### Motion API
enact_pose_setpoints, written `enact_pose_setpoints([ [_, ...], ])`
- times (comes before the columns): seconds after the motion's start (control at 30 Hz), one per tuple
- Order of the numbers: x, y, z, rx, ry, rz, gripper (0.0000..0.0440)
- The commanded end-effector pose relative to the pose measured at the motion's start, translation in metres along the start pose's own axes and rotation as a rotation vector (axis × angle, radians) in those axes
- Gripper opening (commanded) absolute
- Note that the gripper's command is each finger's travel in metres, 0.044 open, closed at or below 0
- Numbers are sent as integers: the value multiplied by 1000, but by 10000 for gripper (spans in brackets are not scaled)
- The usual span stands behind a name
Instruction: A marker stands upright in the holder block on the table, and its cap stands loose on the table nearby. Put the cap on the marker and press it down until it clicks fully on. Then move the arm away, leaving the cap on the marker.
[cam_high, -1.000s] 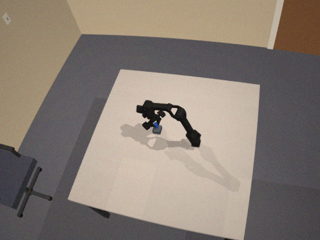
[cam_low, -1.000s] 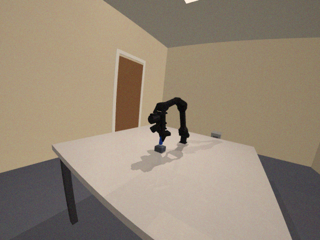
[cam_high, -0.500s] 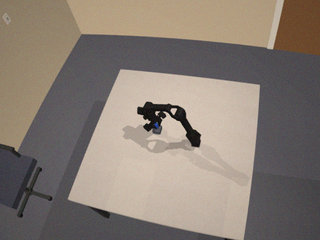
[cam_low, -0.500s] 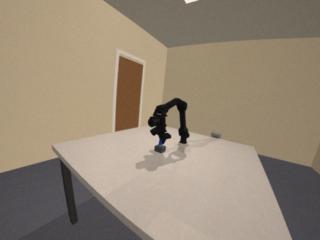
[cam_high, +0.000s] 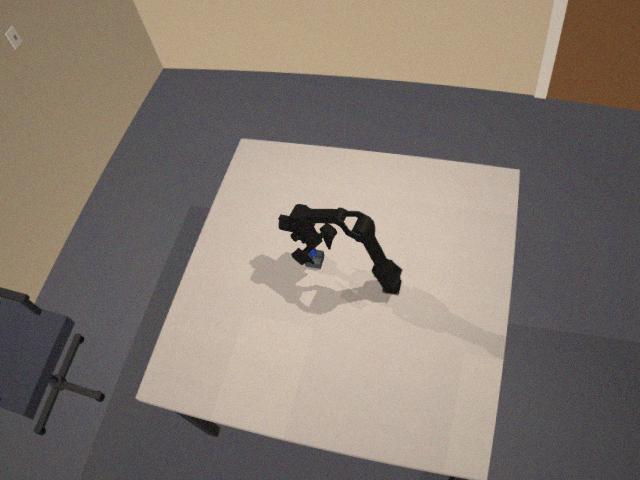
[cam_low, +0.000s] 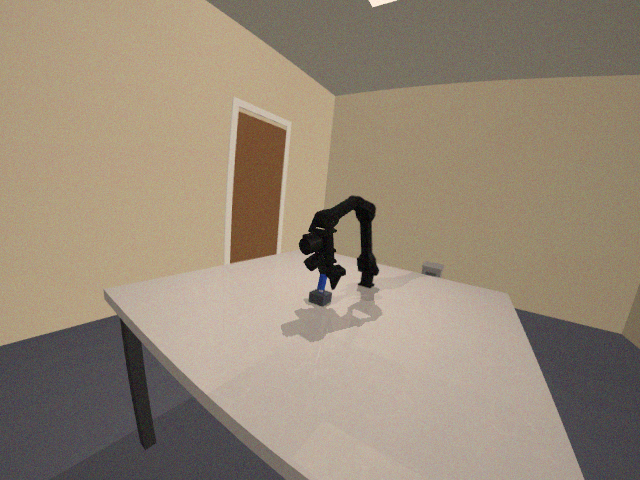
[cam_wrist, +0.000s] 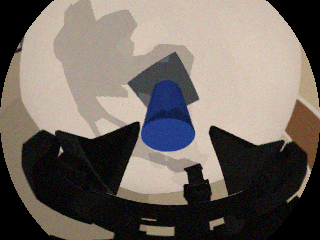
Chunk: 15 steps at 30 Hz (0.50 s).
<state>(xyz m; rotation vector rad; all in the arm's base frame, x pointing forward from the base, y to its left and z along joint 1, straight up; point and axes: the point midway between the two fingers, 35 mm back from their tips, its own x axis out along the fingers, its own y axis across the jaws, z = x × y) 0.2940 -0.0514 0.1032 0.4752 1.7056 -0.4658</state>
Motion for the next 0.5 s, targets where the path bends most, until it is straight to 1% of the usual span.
enact_pose_setpoints([
  [0.0, -7, 0, -1, -7, -29, 18, 440],
  [0.2, -29, 0, 0, -6, -85, 42, 440],
  [0.47, -50, -3, -2, -9, -137, 62, 440],
])
